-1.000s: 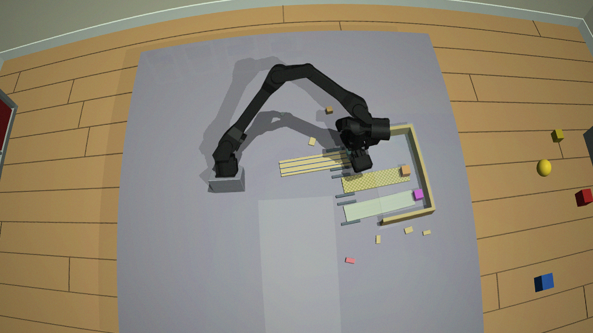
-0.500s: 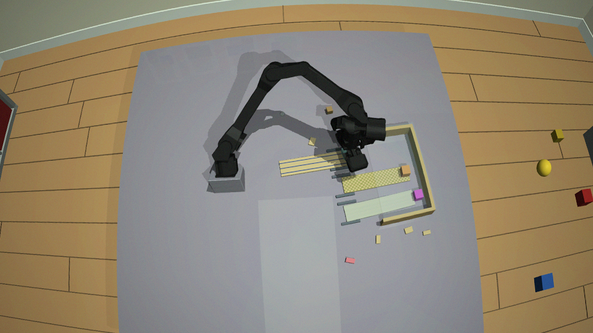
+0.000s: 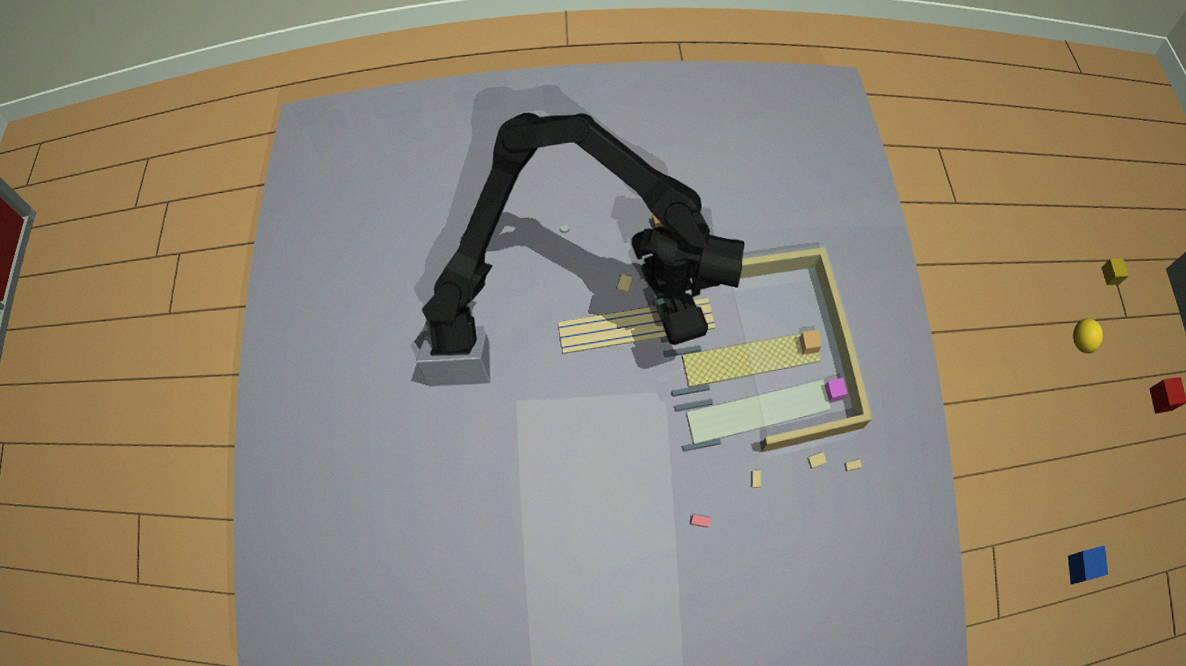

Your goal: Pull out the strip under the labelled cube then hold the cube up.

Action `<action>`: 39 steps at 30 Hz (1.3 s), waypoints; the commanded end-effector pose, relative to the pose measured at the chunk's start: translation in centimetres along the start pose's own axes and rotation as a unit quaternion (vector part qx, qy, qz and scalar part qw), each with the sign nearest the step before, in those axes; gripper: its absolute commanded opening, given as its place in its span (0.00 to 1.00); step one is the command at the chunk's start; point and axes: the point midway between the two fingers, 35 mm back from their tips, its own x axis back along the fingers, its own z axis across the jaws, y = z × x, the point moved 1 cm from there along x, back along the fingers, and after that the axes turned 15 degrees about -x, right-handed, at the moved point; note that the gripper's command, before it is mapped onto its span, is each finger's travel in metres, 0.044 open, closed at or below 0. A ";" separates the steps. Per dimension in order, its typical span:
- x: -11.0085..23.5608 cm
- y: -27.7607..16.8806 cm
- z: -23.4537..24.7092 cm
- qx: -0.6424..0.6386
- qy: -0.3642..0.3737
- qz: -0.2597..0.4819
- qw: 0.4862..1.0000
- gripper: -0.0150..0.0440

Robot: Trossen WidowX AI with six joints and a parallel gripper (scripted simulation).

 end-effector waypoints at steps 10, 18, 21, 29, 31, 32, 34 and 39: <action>-0.1 -4.5 -1.0 -0.001 -0.003 0.003 1.000 0.25; 3.1 -4.6 -1.0 -0.001 -0.003 0.003 1.000 0.25; 3.5 -4.6 -1.0 -0.001 -0.003 0.003 1.000 0.25; 3.5 -4.6 -1.0 -0.001 -0.003 0.003 1.000 0.25; 3.5 -4.6 -1.0 -0.001 -0.003 0.003 1.000 0.25; 3.5 -4.6 -1.0 -0.001 -0.003 0.003 1.000 0.25; 3.5 -4.6 -1.0 -0.001 -0.003 0.003 1.000 0.25; 3.5 -4.6 -1.0 -0.001 -0.003 0.003 1.000 0.25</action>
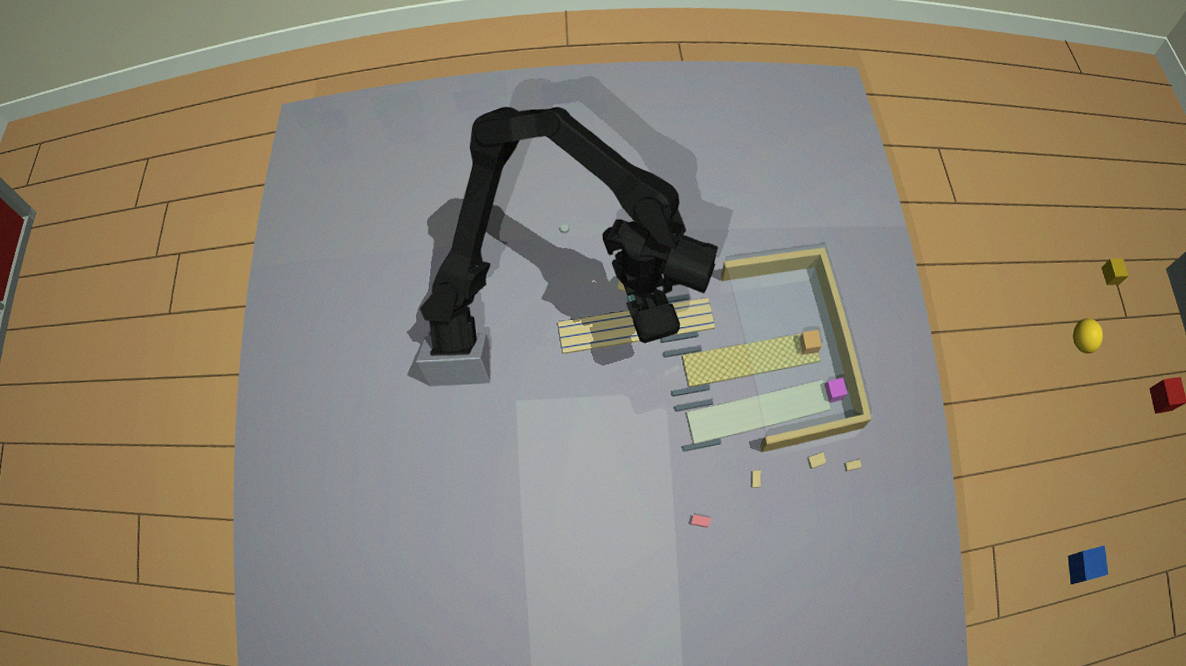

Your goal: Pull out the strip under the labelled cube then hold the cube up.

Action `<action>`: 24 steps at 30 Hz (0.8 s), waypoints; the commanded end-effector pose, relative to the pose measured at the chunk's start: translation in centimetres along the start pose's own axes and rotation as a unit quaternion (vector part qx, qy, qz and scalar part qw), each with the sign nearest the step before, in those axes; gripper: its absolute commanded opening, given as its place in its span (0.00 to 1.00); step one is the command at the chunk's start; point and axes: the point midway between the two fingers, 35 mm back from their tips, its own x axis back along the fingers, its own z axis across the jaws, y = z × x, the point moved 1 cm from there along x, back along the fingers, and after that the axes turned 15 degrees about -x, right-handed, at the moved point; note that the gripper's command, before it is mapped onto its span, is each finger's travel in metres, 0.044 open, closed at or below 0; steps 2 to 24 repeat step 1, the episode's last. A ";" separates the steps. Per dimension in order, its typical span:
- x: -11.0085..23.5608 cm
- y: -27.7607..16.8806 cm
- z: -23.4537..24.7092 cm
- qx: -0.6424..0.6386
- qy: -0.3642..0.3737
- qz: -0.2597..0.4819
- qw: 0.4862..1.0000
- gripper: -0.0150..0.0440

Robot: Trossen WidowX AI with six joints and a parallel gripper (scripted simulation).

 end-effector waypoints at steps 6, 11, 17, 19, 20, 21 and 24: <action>0.0 0.0 -0.1 0.002 -0.003 0.001 1.000 0.25; 0.0 0.0 -0.1 0.002 -0.003 0.001 1.000 0.25; 0.0 0.0 -0.1 0.002 -0.003 0.001 1.000 0.25; 0.0 0.0 -0.1 0.002 -0.003 0.001 1.000 0.25; 0.0 0.0 -0.1 0.002 -0.003 0.001 1.000 0.25; 0.0 0.0 -0.1 0.002 -0.003 0.001 1.000 0.25; 0.0 0.0 -0.1 0.002 -0.003 0.001 1.000 0.25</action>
